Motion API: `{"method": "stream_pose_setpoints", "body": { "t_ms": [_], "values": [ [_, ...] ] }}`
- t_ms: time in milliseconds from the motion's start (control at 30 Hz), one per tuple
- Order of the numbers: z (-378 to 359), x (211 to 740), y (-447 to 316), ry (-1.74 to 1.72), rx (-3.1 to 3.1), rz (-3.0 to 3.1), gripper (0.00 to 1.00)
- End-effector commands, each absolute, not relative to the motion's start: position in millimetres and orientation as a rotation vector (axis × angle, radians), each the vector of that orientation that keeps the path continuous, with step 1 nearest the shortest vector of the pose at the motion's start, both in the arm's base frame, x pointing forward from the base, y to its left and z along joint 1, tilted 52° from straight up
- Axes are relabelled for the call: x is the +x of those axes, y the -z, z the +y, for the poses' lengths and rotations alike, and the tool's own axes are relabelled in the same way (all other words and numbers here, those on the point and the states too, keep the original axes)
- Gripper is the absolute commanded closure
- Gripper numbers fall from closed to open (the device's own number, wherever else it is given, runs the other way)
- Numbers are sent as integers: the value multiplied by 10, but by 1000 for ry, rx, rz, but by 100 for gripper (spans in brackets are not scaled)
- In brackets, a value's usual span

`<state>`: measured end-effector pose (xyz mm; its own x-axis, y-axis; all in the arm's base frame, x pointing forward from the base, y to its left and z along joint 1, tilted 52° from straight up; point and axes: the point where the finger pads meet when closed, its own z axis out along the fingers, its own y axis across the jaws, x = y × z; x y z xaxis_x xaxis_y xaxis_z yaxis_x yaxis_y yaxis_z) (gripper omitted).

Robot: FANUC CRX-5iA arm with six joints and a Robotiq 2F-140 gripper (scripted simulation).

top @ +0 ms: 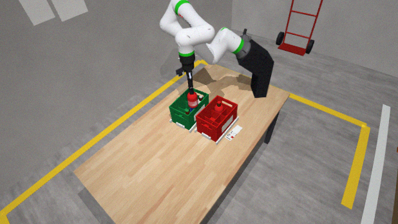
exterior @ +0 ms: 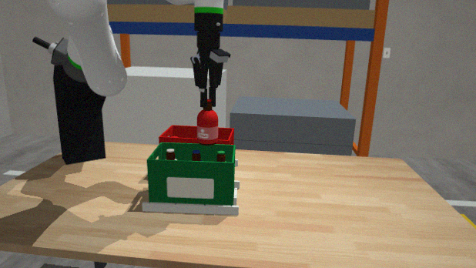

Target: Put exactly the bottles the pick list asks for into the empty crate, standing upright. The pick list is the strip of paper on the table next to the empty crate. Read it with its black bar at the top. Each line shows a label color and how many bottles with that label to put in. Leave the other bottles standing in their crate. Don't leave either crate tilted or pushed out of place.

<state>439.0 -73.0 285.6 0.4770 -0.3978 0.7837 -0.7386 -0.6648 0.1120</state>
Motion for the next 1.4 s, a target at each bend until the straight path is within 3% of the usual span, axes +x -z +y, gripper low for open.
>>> {"method": "stream_pose_setpoints", "body": {
  "t_ms": [0,1367],
  "values": [
    [-713,4389,-2845,-1050,2289,-945,90],
    [-262,4251,-2272,-1050,2289,-945,90]
  ]
}}
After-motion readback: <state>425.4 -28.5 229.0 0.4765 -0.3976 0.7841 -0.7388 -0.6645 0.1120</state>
